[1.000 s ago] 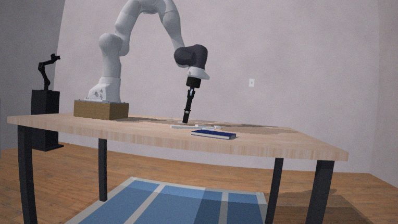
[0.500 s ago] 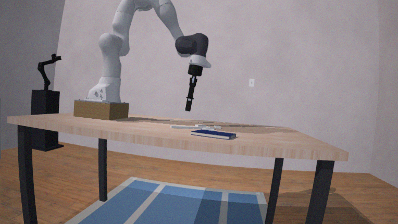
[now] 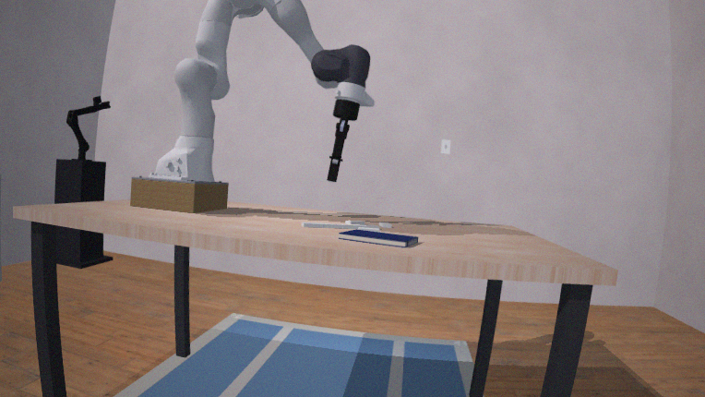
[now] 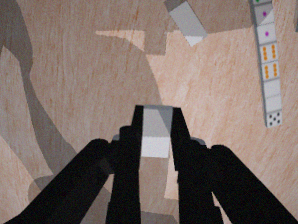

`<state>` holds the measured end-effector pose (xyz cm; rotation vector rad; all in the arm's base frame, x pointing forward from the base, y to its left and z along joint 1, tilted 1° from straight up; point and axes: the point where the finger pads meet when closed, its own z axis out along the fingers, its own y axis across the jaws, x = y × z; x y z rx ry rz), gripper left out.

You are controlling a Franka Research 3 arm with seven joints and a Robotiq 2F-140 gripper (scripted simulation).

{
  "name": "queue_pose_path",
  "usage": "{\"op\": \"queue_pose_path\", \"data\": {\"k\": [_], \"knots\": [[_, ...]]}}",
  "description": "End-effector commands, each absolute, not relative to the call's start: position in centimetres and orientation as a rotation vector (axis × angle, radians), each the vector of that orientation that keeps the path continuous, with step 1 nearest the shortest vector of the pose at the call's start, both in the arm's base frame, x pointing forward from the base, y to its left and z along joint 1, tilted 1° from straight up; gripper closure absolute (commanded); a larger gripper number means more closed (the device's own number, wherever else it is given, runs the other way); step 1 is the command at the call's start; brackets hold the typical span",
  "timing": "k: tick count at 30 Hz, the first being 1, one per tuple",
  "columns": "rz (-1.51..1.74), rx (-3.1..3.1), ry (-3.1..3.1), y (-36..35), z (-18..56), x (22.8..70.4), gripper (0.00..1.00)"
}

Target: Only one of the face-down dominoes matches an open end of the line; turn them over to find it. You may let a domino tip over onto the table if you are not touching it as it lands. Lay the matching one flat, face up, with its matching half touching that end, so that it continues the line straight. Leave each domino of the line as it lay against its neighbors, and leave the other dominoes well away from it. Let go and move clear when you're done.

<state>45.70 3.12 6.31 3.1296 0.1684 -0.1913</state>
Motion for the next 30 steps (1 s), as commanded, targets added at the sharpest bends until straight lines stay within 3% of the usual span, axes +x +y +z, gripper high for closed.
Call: {"op": "queue_pose_path", "data": {"k": [1, 17, 30], "knots": [[-0.218, 3.132, 0.181, 3.16, 6.40, 45.17, 0.78], [-0.184, 3.125, 0.158, 3.21, 6.38, 45.15, 0.78], [0.266, 2.979, -0.136, 3.66, 6.30, 44.42, 0.78]]}}
